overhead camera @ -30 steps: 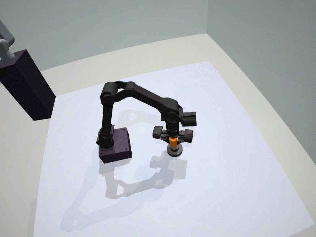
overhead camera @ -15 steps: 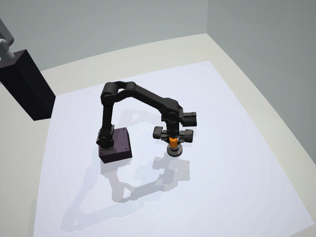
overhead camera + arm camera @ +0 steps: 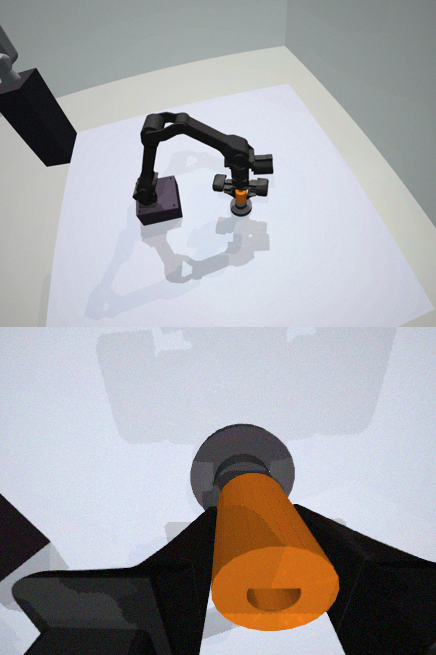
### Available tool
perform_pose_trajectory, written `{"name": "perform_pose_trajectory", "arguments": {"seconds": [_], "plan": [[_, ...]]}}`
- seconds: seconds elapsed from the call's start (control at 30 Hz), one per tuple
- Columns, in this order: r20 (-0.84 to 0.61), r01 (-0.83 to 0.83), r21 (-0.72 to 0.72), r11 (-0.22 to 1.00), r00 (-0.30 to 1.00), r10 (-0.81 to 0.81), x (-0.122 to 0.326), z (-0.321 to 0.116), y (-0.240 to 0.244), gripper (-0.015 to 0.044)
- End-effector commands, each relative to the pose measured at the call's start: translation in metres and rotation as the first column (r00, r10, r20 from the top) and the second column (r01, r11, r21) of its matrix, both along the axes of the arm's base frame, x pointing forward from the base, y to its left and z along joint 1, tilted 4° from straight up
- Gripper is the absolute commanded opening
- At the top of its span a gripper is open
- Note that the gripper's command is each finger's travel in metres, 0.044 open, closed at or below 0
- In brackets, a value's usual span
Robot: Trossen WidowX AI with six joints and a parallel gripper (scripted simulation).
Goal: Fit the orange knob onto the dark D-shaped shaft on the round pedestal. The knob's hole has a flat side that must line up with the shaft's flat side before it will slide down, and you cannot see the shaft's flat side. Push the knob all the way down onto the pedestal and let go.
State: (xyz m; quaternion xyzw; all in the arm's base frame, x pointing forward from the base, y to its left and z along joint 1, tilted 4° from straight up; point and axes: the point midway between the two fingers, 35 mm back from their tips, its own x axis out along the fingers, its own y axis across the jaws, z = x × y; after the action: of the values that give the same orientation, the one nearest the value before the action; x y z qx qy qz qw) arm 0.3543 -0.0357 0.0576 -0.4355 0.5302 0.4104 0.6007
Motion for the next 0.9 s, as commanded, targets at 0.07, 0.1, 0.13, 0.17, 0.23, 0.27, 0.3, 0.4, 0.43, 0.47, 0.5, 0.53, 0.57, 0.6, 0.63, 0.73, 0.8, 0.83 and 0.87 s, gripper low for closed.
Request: {"name": "perform_pose_trajectory", "arguments": {"seconds": [0.07, 0.1, 0.13, 0.17, 0.23, 0.27, 0.3, 0.4, 0.43, 0.47, 0.5, 0.53, 0.57, 0.6, 0.63, 0.73, 0.8, 0.83, 0.87], "plan": [[0.004, -0.002, 0.001, 1.0, 1.0, 0.002, 0.0009, -0.0005, 0.0002, 0.0], [0.004, -0.002, 0.001, 1.0, 1.0, 0.002, 0.0007, -0.0005, 0.0002, 0.0], [0.004, -0.002, 0.001, 1.0, 1.0, 0.002, 0.0005, -0.0006, 0.0002, 0.0], [0.004, -0.002, 0.001, 1.0, 1.0, 0.002, 0.0005, -0.0006, 0.0002, 0.0], [0.004, -0.002, 0.001, 1.0, 1.0, 0.002, 0.0005, -0.0006, 0.0002, 0.0], [0.004, -0.002, 0.001, 1.0, 1.0, 0.002, 0.0005, -0.0006, 0.0002, 0.0], [0.004, -0.002, 0.001, 1.0, 1.0, 0.002, 0.0001, 0.0004, 0.0002, 0.0], [0.004, -0.002, 0.001, 1.0, 1.0, 0.002, -0.0012, 0.0032, 0.0001, 0.0], [0.004, -0.002, 0.001, 1.0, 1.0, 0.002, -0.0017, 0.0038, 0.0001, 0.0], [0.004, -0.002, 0.001, 1.0, 1.0, 0.002, -0.0025, 0.0043, 0.0001, 0.0], [0.004, -0.011, 0.0, 1.0, 1.0, 0.011, -0.0026, 0.0044, 0.0001, 0.0], [0.005, -0.028, -0.002, 1.0, 1.0, 0.028, -0.0028, 0.0044, 0.0001, 0.0], [0.006, -0.056, -0.005, 0.998, 0.998, 0.056, -0.0031, 0.0045, 0.0001, 0.0], [0.006, -0.088, -0.008, 0.996, 0.996, 0.088, -0.0036, 0.0046, 0.0001, 0.0], [0.007, -0.126, -0.012, 0.992, 0.992, 0.126, -0.0043, 0.0046, 0.0001, 0.0], [0.008, -0.209, -0.022, 0.978, 0.978, 0.209, -0.0065, 0.0039, 0.0001, 0.0], [0.008, -0.209, -0.022, 0.978, 0.978, 0.209, -0.0066, 0.0034, 0.0001, 0.0], [0.008, -0.209, -0.022, 0.978, 0.978, 0.209, -0.0069, 0.0033, 0.0001, 0.0], [0.008, -0.209, -0.021, 0.978, 0.978, 0.209, -0.0071, 0.0031, 0.0001, 0.0]]}}
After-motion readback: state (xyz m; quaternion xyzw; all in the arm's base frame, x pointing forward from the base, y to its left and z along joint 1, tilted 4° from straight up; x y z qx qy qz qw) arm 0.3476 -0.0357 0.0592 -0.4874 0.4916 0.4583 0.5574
